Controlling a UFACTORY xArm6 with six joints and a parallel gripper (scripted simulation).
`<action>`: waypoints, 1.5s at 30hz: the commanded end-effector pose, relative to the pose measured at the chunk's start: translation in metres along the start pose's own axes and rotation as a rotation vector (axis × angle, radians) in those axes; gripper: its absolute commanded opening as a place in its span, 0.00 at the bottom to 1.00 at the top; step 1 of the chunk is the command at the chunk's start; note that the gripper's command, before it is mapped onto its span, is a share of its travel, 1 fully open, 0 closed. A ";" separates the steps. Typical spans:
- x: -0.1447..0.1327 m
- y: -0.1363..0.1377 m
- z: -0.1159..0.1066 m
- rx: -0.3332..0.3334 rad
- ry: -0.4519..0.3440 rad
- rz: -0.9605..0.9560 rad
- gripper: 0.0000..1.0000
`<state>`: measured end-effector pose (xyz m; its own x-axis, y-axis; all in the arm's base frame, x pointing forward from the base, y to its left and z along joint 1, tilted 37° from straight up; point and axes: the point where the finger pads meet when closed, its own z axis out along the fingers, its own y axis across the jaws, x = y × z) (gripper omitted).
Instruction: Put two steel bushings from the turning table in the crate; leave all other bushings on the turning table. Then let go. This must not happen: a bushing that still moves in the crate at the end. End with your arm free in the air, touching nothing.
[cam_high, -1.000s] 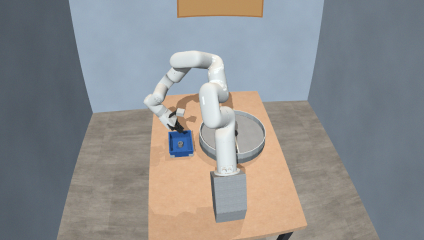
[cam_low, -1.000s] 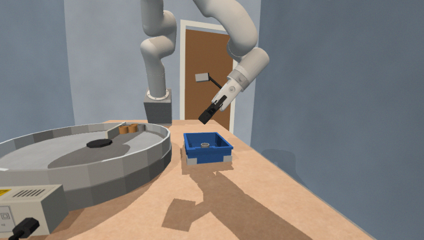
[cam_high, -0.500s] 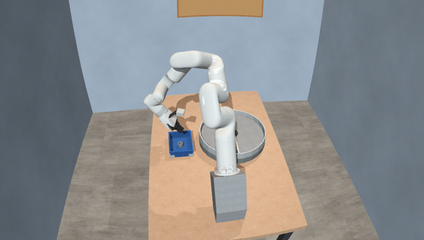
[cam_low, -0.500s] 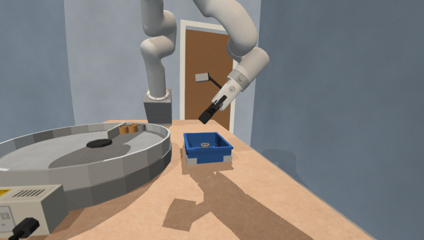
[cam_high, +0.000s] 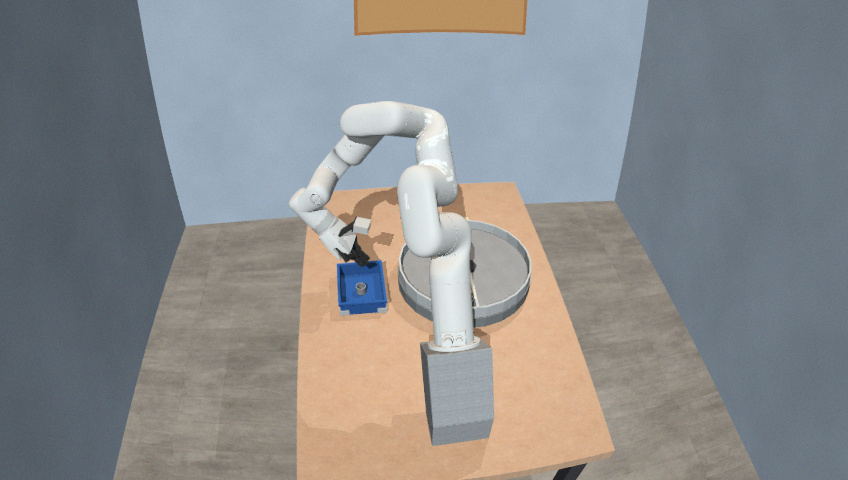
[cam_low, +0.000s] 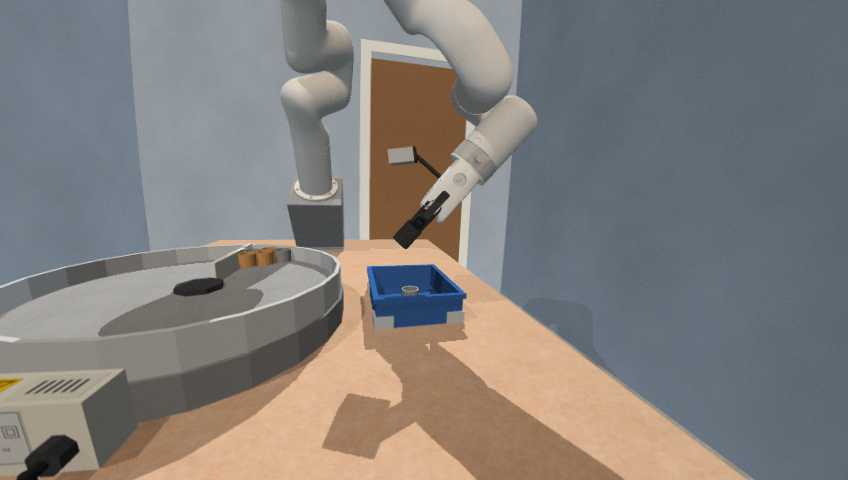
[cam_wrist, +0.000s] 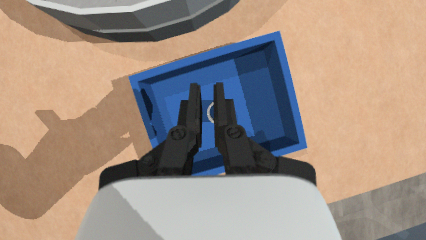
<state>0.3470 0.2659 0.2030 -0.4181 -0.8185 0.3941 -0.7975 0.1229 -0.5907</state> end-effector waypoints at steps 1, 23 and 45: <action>0.005 0.000 0.005 -0.025 0.009 0.047 0.10; 0.048 0.016 0.054 -0.238 0.146 0.473 0.10; 0.089 0.038 0.089 -0.427 0.345 0.934 0.10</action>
<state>0.3232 0.1599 0.1570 -0.9589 -0.2355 0.1581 -0.2836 0.8096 -0.5139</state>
